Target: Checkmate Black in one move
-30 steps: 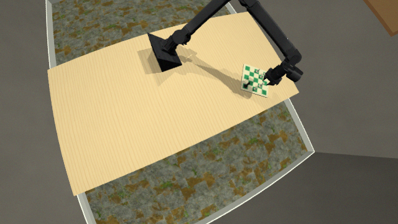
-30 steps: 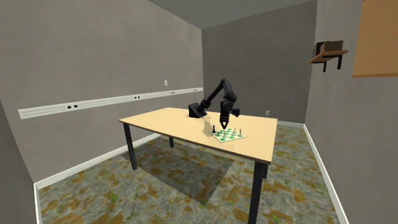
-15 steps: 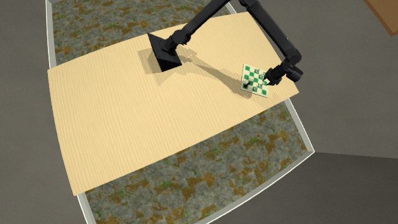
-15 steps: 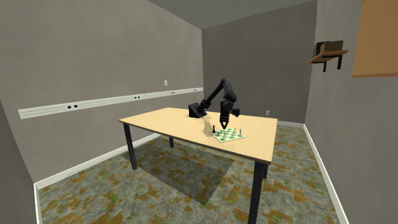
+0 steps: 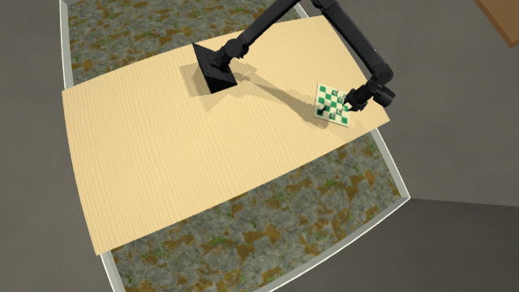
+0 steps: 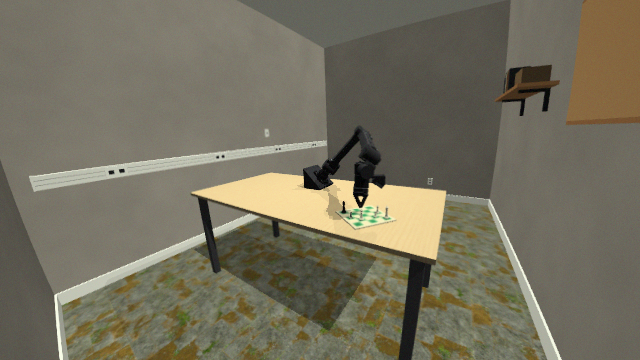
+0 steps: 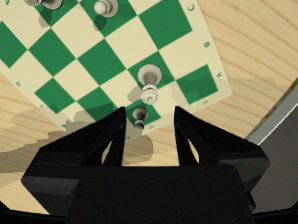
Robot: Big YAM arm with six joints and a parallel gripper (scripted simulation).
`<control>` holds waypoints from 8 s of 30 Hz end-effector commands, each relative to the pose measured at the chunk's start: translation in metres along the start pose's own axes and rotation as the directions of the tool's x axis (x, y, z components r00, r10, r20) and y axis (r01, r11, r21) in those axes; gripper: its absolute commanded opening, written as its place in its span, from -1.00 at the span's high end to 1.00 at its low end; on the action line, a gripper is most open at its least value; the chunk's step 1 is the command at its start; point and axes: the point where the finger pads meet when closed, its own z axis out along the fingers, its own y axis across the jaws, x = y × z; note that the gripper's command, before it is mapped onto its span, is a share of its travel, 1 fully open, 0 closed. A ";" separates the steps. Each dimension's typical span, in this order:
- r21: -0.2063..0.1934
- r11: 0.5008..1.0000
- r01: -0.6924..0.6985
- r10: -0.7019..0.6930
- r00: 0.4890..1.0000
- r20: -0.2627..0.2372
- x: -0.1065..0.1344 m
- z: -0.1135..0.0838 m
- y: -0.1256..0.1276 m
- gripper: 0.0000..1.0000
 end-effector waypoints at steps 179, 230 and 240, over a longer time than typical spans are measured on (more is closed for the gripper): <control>-0.018 0.967 -0.255 0.255 0.967 -0.001 0.038 -0.050 0.063 1.00; -0.008 0.970 -0.242 0.242 0.970 0.003 0.030 0.040 0.067 1.00; -0.008 0.971 -0.241 0.241 0.971 0.003 0.030 0.040 0.067 1.00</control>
